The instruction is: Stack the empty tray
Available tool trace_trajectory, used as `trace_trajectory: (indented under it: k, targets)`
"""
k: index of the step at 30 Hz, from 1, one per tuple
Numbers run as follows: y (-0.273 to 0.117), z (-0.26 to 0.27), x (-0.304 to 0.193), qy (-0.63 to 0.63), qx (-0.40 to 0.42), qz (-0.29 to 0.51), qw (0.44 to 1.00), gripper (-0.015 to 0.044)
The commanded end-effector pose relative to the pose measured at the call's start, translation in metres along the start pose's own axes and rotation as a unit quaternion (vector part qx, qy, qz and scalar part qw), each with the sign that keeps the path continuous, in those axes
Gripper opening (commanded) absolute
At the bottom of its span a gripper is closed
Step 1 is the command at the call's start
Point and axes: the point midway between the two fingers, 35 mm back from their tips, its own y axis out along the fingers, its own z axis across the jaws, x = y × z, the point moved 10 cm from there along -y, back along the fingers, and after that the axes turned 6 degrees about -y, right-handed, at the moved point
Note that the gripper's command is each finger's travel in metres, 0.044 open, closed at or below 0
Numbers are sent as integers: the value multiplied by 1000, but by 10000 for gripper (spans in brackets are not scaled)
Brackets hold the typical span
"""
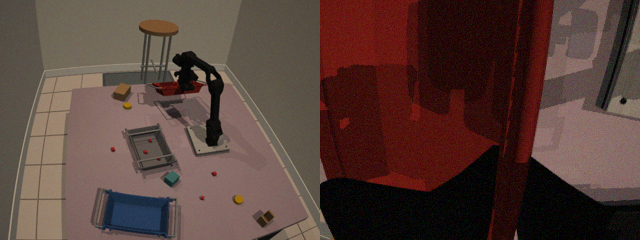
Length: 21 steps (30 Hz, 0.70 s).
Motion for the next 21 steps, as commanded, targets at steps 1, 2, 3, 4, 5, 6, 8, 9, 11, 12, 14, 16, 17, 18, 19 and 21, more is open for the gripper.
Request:
trace_trajectory:
  k: [1,2,3,4,5,6,8,9,11,12,14,16,17,18,19,21]
  targets:
    - [-6,0,0,-3,11,1,1000,0]
    - [-6,0,0,-3,11,1,1000,0]
    - [-6,0,0,-3,11,1,1000,0]
    - [-6,0,0,-3,11,1,1000,0]
    - [-6,0,0,-3,11,1,1000,0]
    - [-6,0,0,-3,11,1,1000,0]
    - [-6,0,0,-3,11,1,1000,0]
    - [-6,0,0,-3,11,1,1000,0]
    - [-6,0,0,-3,11,1,1000,0]
    - [-6,0,0,-3,11,1,1000,0]
    - [-6,0,0,-3,11,1,1000,0]
    - [-6,0,-1,-4,11,1,1000,0]
    - [-6,0,-2,-8,11,1,1000,0]
    - [-6,-1,-6,-15,11,1,1000,0]
    - [-6,-2,-9,-23,11,1,1000,0]
    - [-6,-4,-17,-39,11,1,999,0]
